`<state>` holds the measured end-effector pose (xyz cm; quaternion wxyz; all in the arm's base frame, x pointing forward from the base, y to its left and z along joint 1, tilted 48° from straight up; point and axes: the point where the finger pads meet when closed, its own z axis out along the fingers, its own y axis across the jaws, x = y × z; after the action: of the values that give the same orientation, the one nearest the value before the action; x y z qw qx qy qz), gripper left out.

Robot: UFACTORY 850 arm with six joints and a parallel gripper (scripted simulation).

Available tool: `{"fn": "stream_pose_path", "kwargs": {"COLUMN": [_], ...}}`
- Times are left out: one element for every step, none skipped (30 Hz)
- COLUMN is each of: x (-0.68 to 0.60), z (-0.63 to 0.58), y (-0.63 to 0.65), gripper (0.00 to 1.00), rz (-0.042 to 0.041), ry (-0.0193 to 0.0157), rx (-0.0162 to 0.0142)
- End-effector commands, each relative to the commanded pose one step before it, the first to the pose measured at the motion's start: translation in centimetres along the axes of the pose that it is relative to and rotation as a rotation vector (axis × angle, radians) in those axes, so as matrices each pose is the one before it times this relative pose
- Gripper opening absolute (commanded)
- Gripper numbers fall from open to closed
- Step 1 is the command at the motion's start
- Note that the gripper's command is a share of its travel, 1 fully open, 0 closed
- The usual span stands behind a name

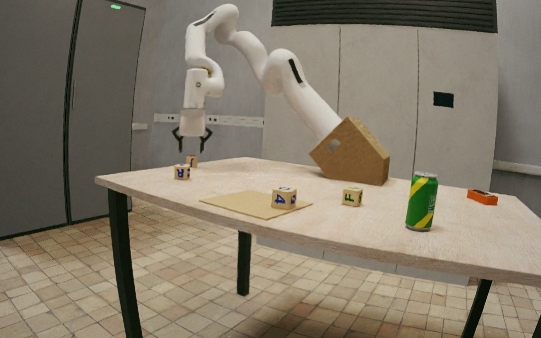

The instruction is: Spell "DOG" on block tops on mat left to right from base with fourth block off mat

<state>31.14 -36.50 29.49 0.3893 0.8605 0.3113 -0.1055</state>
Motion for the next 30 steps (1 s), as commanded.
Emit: {"fn": "stream_pose_path", "kwargs": {"x": [0.007,0.000,0.000,0.000,0.000,0.000,0.000,0.000,0.000,0.000,0.000,0.000,0.000,0.000,0.000,0.000,0.000,0.000,0.000,0.000,0.000,0.000,0.000,0.000,0.000,0.000,0.000,0.000,0.000,0.000], "z": [-0.027,0.000,0.000,0.000,0.000,0.000,0.000,0.000,0.000,0.002,0.012,0.029,0.053,0.081,0.112,0.143,0.175,0.205,0.234,0.259,0.280,0.297,0.309,0.316,0.000,0.000,0.317,0.313,0.304,0.289], "y": [0.046,0.000,0.000,0.000,0.000,0.000,0.000,0.000,0.000,0.000,0.000,0.000,0.000,0.000,0.000,-0.001,0.001,0.000,0.000,0.000,0.000,-0.001,0.001,0.000,0.000,0.000,-0.001,0.001,0.000,-0.001], "gripper": [0.87,0.87,0.87,0.87,0.87,0.87,0.87,0.87,0.87,0.87,0.87,0.87,0.87,0.87,0.87,0.87,0.87,0.87,0.87,0.87,0.87,0.87,0.87,0.87,0.87,0.87,0.87,0.87,0.87,0.87], "rz": [0.00037,0.00000,0.00000,0.00000,0.00000,0.00000,0.00000,0.00000,0.00000,0.00000,0.00000,0.00000,0.00000,0.00000,0.00000,0.00000,0.00000,0.00000,0.00000,0.00000,0.00000,0.00000,0.00000,0.00000,0.00000,0.00000,0.00000,0.00000,0.00000,0.00000], "ry": [0.00028,0.00000,0.00000,0.00000,0.00000,0.00000,0.00000,0.00000,0.00000,0.00000,0.00000,-0.00001,-0.00001,-0.00001,0.00000,0.00002,-0.00001,0.00000,0.00000,0.00000,-0.00001,0.00002,-0.00002,0.00000,0.00000,0.00000,0.00002,-0.00001,0.00000,0.00002], "rx": [-0.00088,0.00000,0.00000,0.00000,0.00000,0.00000,0.00000,0.00000,0.00000,0.00000,0.00000,0.00000,-0.00001,-0.00001,0.00000,0.00001,-0.00001,0.00000,0.00000,0.00000,-0.00001,0.00001,-0.00001,0.00000,0.00000,0.00000,0.00001,-0.00001,0.00000,0.00001]}}
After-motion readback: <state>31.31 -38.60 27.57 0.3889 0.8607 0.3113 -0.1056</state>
